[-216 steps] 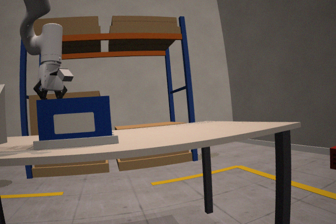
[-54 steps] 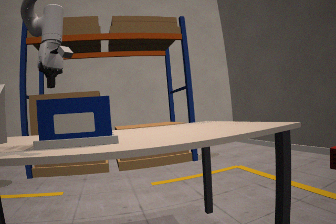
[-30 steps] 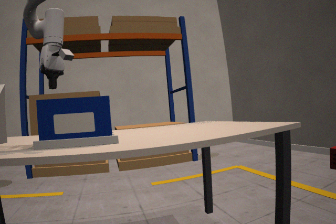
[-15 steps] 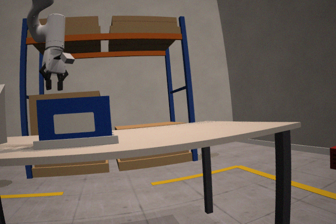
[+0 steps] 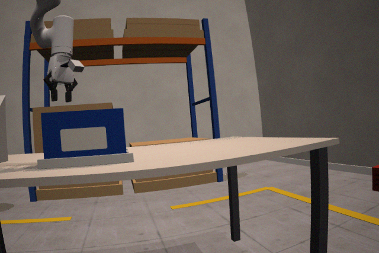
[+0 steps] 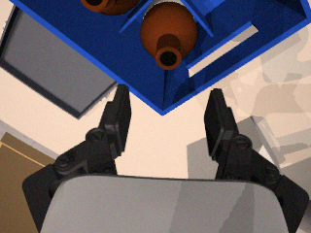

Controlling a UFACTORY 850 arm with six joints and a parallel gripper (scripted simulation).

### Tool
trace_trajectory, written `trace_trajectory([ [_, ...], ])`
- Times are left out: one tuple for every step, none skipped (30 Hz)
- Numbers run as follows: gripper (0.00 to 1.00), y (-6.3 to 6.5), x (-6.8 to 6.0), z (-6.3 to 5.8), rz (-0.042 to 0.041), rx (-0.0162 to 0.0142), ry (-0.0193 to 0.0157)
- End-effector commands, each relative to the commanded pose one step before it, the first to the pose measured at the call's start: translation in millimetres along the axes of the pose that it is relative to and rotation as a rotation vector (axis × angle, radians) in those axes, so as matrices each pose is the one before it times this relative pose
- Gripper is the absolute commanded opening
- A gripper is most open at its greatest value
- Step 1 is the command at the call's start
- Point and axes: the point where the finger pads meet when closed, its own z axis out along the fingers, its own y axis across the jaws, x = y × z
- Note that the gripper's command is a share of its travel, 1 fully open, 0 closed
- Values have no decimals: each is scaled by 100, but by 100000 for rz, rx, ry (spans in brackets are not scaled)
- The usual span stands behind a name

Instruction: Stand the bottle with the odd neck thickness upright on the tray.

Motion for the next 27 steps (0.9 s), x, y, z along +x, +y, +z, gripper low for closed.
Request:
trace_trajectory([
  [65,-49,37,-68,55,135,63],
  [65,0,0,0,0,0,0],
  [65,0,0,0,0,0,0],
  [65,0,0,0,0,0,0],
  [65,0,0,0,0,0,0],
  [65,0,0,0,0,0,0],
  [65,0,0,0,0,0,0],
  [65,0,0,0,0,0,0],
  [65,0,0,0,0,0,0],
  [65,0,0,0,0,0,0],
  [65,0,0,0,0,0,0],
  [65,0,0,0,0,0,0],
  [65,0,0,0,0,0,0],
  [65,0,0,1,0,0,0],
  [65,0,0,4,0,0,0],
  [65,0,0,7,0,0,0],
  [65,0,0,11,0,0,0],
  [65,0,0,16,0,-1,0],
  [65,0,0,22,0,-1,0],
  [65,0,0,28,0,-1,0],
  [65,0,0,34,0,-1,0],
  [65,0,0,41,0,-1,-1],
  [65,0,0,49,0,-1,-1],
  [65,0,0,56,0,-2,-1],
  [65,0,0,0,0,0,0],
  [65,0,0,0,0,0,0],
  [65,0,0,63,0,-2,-1],
])
